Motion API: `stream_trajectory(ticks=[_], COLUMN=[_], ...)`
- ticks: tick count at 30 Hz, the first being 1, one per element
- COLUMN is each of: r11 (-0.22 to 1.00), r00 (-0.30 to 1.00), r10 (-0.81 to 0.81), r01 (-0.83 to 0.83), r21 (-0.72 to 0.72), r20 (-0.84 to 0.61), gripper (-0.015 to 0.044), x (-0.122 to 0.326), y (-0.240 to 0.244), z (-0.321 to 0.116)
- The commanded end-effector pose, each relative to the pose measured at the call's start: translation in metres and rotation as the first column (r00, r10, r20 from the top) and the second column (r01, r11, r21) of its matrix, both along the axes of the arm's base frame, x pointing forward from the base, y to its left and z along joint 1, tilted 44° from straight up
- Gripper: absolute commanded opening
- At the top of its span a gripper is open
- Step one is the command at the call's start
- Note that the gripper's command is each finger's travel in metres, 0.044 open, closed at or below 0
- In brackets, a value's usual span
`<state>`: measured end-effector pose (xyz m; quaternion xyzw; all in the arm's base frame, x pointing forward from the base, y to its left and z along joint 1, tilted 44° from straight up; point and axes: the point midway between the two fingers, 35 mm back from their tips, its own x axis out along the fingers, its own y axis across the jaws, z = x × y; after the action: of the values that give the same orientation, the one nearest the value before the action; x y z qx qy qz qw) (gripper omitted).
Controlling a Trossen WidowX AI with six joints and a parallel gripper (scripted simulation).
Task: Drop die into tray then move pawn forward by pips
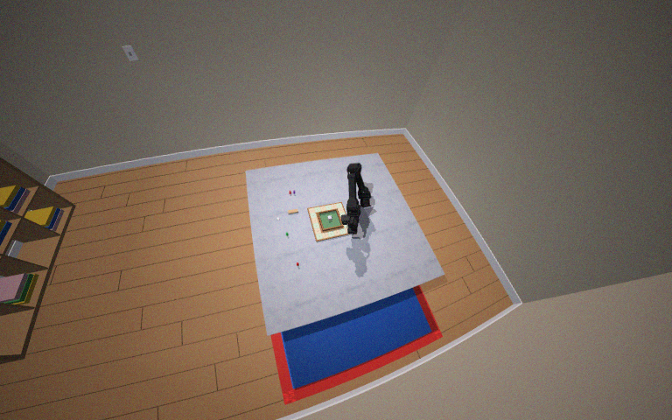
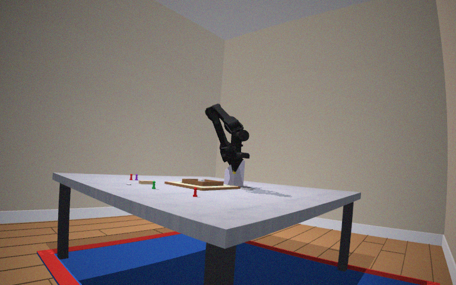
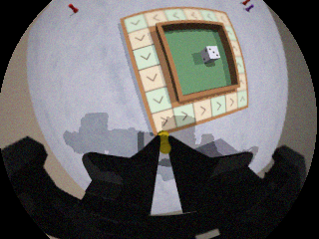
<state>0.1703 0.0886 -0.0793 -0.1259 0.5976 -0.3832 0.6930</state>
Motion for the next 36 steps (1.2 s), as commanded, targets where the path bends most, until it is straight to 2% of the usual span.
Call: stream_trajectory(ticks=[1, 5, 13, 36], r11=[1.000, 1.000, 1.000, 1.000], r00=[1.000, 1.000, 1.000, 1.000], r10=[-0.006, -0.007, -0.003, 0.006], r01=[0.006, 0.007, 0.003, -0.006], r21=[0.009, 0.005, 0.010, 0.018], r20=[0.008, 0.006, 0.000, -0.002], gripper=[0.0000, 0.0000, 0.0000, 0.0000], x=[0.000, -0.004, -0.003, 0.002], y=[0.021, 0.035, 0.030, -0.083], z=[0.024, 0.045, 0.048, 0.078])
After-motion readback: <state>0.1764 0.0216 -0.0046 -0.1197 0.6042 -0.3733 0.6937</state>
